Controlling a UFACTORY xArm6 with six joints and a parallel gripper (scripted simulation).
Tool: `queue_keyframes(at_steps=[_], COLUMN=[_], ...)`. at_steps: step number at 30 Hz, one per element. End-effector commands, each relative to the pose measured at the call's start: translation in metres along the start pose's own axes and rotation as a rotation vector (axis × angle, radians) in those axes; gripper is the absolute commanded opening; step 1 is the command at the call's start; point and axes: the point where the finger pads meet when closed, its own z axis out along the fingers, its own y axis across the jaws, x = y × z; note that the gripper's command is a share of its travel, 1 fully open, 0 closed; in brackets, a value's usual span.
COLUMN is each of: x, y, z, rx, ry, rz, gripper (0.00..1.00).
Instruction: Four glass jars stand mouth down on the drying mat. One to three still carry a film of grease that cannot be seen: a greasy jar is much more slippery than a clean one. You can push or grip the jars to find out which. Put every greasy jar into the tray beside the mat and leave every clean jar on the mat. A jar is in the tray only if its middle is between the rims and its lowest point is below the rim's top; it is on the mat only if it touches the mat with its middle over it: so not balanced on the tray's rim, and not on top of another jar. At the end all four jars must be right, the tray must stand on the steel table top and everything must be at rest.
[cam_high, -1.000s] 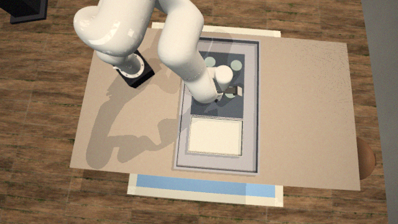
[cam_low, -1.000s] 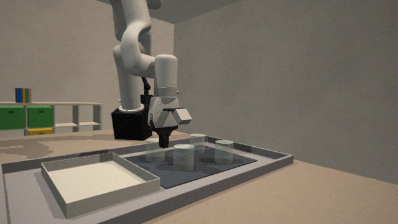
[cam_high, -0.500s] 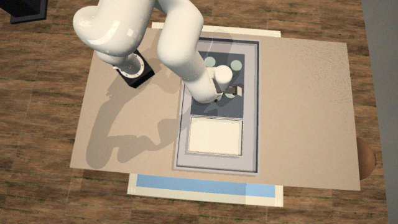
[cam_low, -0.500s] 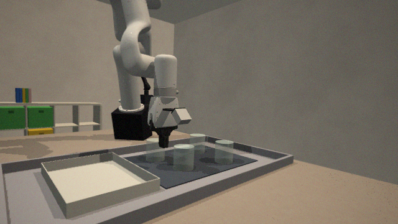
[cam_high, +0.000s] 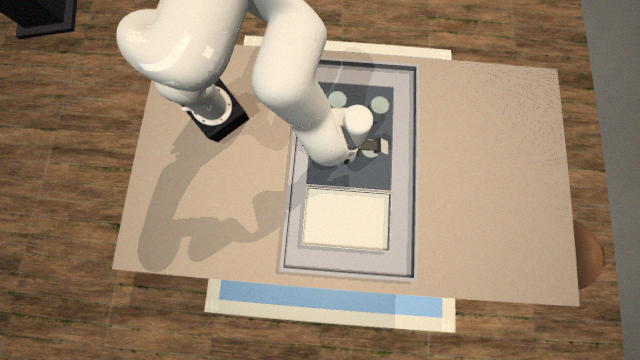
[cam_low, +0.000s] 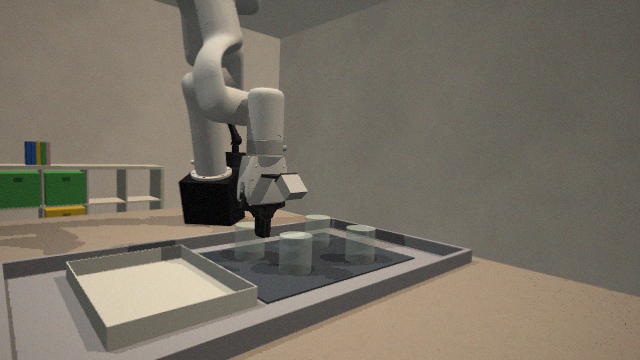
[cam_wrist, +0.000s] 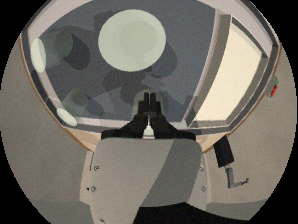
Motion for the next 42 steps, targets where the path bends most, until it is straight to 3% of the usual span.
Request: queue_keyframes(at_steps=[1,42], x=[0.0008,-0.0040], y=[0.0003,0.0003], z=[-0.0014,-0.0052], rx=[0.000,0.000], ry=[0.003,0.003], rz=[0.000,0.000], gripper=[0.00,0.00])
